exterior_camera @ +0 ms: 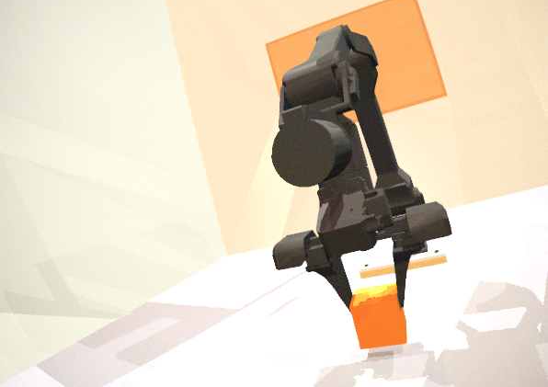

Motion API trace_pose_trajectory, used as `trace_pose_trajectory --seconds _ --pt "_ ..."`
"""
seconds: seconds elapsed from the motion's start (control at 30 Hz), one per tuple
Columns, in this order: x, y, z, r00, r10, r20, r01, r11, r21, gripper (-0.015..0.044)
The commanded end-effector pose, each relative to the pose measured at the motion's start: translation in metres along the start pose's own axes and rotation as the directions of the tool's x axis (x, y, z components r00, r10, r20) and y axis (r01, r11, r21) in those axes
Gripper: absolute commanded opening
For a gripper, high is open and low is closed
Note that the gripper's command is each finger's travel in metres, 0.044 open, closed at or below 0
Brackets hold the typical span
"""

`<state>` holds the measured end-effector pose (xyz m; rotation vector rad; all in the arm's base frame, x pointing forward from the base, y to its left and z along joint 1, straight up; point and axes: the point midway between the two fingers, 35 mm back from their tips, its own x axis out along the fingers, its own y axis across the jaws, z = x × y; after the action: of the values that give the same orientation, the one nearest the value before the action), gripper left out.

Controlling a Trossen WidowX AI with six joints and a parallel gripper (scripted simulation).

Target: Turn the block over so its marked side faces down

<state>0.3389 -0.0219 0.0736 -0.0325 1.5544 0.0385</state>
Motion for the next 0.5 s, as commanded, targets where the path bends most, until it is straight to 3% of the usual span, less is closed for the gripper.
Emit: trace_pose_trajectory --seconds 0.0,0.47 --pt "-0.0111 -0.0005 0.0013 1.000 -0.005 0.017 0.005 1.000 0.002 0.0000" --pt "-0.0060 -0.0010 0.0028 0.979 -0.002 0.202 0.001 1.000 0.006 0.0000"
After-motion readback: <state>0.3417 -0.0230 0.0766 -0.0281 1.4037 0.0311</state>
